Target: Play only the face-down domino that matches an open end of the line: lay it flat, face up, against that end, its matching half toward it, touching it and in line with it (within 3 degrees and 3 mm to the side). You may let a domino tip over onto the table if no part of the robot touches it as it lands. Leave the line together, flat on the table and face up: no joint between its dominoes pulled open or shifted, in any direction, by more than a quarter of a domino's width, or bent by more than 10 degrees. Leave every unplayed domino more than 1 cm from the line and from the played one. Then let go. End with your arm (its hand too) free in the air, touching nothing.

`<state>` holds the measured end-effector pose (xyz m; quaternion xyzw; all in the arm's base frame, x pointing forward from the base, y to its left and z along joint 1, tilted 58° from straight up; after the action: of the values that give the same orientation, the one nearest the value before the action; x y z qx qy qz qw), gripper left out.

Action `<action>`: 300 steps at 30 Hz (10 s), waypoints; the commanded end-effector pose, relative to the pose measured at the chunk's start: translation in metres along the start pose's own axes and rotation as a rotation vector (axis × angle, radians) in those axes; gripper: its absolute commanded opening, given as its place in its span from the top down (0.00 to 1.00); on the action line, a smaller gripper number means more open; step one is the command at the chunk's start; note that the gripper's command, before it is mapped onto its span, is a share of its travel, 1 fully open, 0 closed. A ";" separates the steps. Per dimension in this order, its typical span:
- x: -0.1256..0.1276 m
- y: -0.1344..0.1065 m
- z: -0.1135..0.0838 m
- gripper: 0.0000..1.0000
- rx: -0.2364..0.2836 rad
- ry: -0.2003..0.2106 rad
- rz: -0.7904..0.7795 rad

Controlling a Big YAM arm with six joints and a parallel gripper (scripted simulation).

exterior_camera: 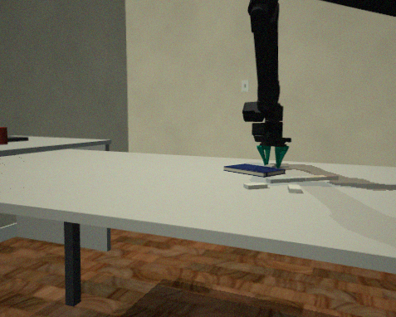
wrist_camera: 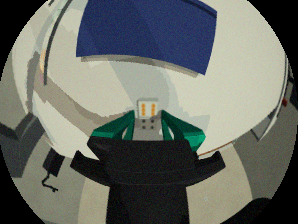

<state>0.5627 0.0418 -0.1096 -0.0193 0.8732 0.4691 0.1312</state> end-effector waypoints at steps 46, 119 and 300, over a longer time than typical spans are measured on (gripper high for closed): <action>0.000 -0.001 0.009 0.58 0.004 0.005 -0.003; 0.001 -0.003 0.011 0.58 0.012 0.004 -0.004; 0.008 -0.003 -0.039 0.79 -0.001 0.002 0.007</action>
<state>0.5443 0.0348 -0.1116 -0.0228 0.8744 0.4728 0.1066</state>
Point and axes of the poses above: the point where the finger pads meet when closed, its own z axis out along the fingers, its own x axis across the jaws, y = z × x, the point moved 8 cm from there along -z, back along the fingers, and after that the axes turned 7 degrees about -z, right-handed, at the moved point
